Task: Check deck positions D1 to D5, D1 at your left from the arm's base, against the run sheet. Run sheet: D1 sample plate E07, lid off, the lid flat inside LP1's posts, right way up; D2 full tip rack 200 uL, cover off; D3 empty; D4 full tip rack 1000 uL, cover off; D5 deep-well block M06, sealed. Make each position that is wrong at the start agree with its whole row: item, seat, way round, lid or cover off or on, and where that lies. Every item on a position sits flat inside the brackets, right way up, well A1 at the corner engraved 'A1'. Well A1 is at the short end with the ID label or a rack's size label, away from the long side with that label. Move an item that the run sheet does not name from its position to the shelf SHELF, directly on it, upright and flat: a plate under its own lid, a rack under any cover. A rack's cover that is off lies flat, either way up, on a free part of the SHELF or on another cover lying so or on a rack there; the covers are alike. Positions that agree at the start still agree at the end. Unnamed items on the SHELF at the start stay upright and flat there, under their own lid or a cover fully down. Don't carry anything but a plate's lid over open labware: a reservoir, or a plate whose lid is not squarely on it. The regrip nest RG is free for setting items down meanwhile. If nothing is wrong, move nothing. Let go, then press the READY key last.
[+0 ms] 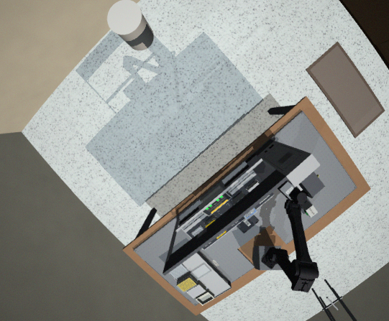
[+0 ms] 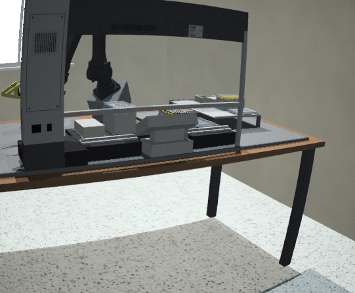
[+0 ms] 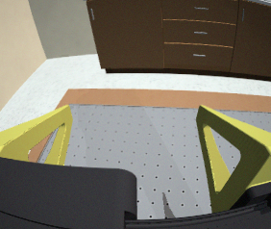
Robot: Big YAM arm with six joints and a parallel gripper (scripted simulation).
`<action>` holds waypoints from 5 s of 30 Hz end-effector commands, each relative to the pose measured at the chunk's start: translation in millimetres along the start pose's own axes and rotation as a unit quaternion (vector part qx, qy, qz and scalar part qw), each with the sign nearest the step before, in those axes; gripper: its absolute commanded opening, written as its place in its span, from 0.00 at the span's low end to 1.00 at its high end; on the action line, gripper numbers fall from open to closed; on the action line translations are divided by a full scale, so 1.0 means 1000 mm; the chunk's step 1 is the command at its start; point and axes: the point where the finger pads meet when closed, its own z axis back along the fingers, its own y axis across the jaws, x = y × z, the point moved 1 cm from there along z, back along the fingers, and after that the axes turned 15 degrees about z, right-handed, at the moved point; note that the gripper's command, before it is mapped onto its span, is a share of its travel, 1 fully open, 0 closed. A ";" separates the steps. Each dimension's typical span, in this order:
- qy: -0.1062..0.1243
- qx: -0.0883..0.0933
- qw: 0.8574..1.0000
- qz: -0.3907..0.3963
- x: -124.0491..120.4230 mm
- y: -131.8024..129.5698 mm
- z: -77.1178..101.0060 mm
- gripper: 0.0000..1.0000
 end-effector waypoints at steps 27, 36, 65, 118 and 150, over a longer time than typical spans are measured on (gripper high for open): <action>0.038 0.068 0.995 0.060 0.011 0.004 0.053 1.00; 0.073 0.111 0.986 0.103 0.007 0.003 0.087 1.00; 0.192 0.265 0.909 0.258 0.006 0.002 0.215 1.00; 0.384 0.490 0.633 0.460 -0.005 0.012 0.435 1.00; 0.417 0.528 0.560 0.484 -0.019 0.018 0.586 1.00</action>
